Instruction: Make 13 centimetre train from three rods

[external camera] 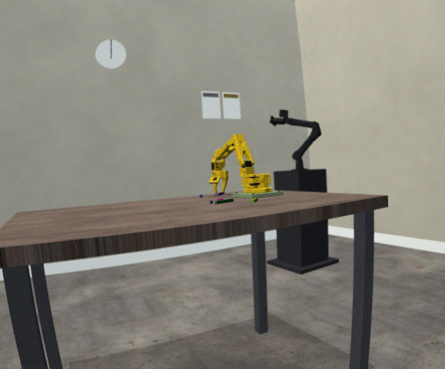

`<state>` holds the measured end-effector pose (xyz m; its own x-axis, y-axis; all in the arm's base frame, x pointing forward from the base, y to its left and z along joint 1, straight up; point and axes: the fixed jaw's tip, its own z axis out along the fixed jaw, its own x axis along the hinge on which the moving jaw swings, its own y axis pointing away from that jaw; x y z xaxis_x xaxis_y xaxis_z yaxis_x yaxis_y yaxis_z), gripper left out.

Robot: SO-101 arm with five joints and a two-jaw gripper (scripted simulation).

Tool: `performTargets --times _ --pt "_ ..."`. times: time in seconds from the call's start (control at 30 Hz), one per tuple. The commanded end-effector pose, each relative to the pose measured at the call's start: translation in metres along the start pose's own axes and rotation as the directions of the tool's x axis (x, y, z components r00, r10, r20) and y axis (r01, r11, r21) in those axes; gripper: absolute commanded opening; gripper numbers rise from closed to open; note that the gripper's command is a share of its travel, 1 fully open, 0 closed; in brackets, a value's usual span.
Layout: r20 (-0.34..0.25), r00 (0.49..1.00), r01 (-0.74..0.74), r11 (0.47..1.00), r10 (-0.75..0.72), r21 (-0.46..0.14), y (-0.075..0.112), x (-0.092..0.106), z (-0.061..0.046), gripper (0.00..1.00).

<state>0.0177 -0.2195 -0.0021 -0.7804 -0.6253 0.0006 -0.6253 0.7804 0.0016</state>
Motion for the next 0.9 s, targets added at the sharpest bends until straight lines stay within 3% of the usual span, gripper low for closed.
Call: performTargets --times 0.0,0.87 --pt "0.015 1.000 0.000 1.000 0.000 -0.021 0.0042 -0.0012 0.0079 0.19" --pt "0.021 1.000 0.000 1.000 0.000 -0.029 0.0069 -0.0030 0.0119 0.19"
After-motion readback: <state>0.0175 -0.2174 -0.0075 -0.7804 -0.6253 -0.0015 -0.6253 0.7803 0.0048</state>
